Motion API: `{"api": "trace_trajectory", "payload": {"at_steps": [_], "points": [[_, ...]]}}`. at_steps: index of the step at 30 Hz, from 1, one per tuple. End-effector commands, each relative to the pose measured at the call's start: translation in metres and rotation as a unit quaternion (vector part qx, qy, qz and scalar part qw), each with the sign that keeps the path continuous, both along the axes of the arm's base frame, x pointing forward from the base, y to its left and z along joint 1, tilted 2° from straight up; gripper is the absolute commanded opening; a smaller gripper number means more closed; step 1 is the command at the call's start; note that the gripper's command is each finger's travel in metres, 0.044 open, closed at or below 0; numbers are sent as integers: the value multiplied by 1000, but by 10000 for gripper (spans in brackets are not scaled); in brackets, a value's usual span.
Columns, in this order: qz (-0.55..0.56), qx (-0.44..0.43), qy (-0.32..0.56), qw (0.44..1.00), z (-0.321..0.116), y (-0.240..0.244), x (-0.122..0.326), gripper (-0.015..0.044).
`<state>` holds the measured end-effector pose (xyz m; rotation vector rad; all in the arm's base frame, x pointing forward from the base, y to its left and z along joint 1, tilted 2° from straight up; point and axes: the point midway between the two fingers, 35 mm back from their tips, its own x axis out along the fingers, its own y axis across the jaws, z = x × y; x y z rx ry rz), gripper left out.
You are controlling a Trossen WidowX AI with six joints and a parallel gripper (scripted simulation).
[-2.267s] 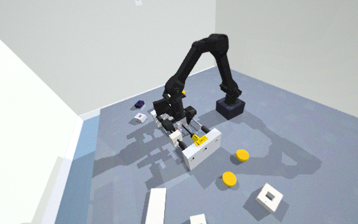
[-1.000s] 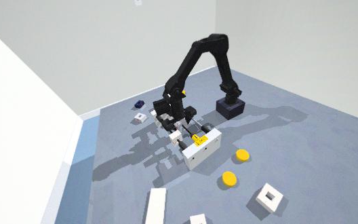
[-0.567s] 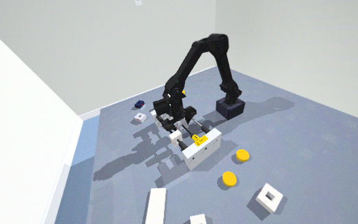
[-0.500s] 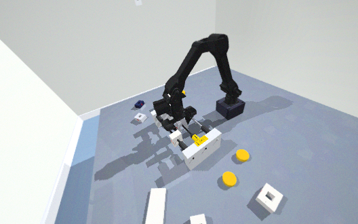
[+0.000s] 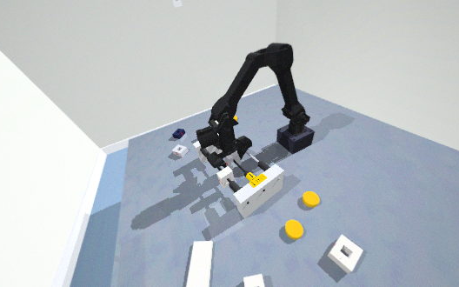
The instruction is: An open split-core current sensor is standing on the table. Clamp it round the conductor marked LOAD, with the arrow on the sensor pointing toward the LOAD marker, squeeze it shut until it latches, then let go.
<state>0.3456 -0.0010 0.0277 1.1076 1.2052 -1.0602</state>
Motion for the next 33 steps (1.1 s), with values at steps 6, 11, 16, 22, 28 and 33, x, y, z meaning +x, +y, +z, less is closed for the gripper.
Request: {"api": "trace_trajectory", "payload": {"at_steps": [6, 11, 16, 22, 28, 33], "points": [[0, 0, -1, 1000, 0, 0, 0, 0], [0, 0, 0, 1000, 1, 0, 0, 0], [0, 1, 2, 1000, 6, 0, 0, 0], [1, 2, 5, 1000, 14, 0, -1, 0], [1, 2, 5, 1000, 15, 0, -1, 0], [1, 2, 5, 1000, 15, 0, -1, 0]]}}
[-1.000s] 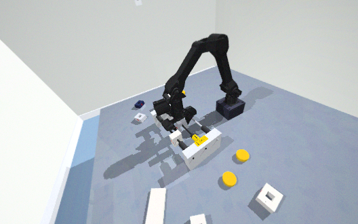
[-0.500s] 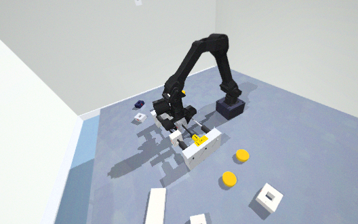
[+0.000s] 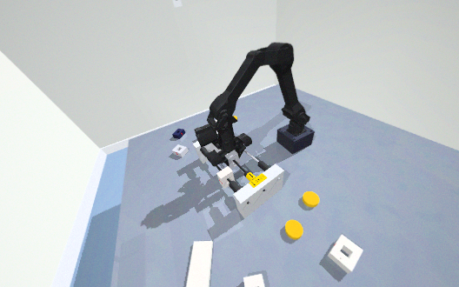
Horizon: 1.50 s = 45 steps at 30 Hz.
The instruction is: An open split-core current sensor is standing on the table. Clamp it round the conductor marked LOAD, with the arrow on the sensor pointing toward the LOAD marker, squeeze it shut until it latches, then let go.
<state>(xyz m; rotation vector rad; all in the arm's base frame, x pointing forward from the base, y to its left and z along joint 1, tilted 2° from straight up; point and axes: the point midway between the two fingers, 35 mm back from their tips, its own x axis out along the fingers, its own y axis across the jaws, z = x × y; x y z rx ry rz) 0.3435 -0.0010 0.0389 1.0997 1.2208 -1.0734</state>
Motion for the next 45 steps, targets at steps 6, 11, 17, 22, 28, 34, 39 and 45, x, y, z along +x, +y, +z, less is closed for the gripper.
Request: {"api": "trace_trajectory", "payload": {"at_steps": [6, 11, 17, 22, 28, 34, 39, 45], "points": [[0, 0, 0, 1000, 0, 0, 0, 0], [0, 0, 0, 1000, 0, 0, 0, 26], [0, 0, 0, 1000, 0, 0, 0, 184], [0, 0, 0, 1000, 0, 0, 0, 315], [0, 0, 0, 1000, 0, 0, 0, 414], [0, 0, 0, 1000, 0, 0, 0, 256], [0, 0, 0, 1000, 0, 0, 0, 127], [0, 0, 0, 1000, 0, 0, 0, 87]]}}
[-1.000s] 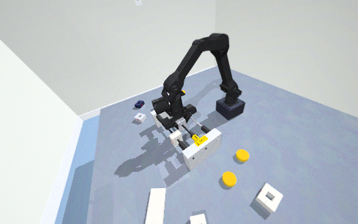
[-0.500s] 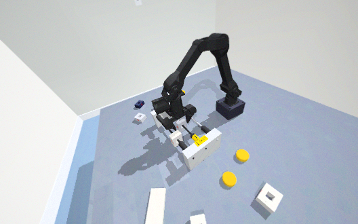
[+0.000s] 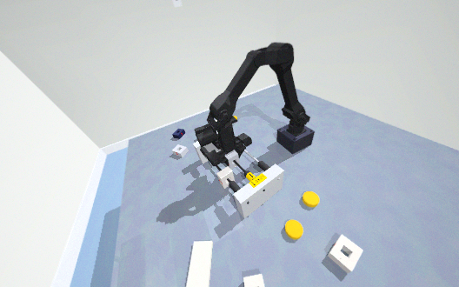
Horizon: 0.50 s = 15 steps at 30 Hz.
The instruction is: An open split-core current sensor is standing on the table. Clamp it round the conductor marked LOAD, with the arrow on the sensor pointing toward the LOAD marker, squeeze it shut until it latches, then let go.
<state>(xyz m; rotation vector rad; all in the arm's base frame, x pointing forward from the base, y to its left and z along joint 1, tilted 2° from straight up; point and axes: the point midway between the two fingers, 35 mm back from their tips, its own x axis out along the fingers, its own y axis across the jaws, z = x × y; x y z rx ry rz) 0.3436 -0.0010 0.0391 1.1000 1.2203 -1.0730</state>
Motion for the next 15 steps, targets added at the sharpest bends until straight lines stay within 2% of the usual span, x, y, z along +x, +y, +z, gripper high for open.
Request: {"api": "trace_trajectory", "payload": {"at_steps": [1, 5, 7, 15], "points": [[0, 0, 0, 1000, 0, 0, 0, 80], [0, 0, 0, 1000, 0, 0, 0, 54], [0, 0, 0, 1000, 1, 0, 0, 1], [0, 0, 1, 1000, 0, 0, 0, 0]]}}
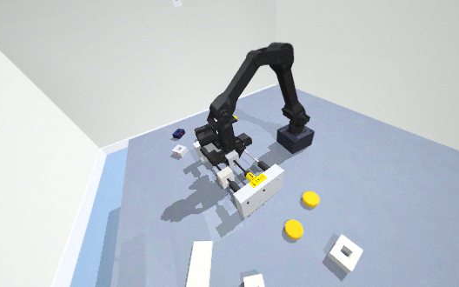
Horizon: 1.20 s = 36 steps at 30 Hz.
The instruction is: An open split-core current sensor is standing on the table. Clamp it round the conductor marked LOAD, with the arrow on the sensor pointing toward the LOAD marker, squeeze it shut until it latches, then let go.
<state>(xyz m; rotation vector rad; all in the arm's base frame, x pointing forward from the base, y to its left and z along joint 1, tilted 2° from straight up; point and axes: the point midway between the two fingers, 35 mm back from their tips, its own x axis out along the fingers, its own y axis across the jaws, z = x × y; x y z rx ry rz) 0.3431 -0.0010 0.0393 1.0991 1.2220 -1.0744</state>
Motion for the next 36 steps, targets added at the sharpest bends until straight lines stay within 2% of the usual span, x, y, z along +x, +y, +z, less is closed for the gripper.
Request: {"api": "trace_trajectory", "payload": {"at_steps": [1, 36], "points": [[0, 0, 0, 1000, 0, 0, 0, 0], [0, -1, -1, 1000, 1, -20, 4, 0]]}}
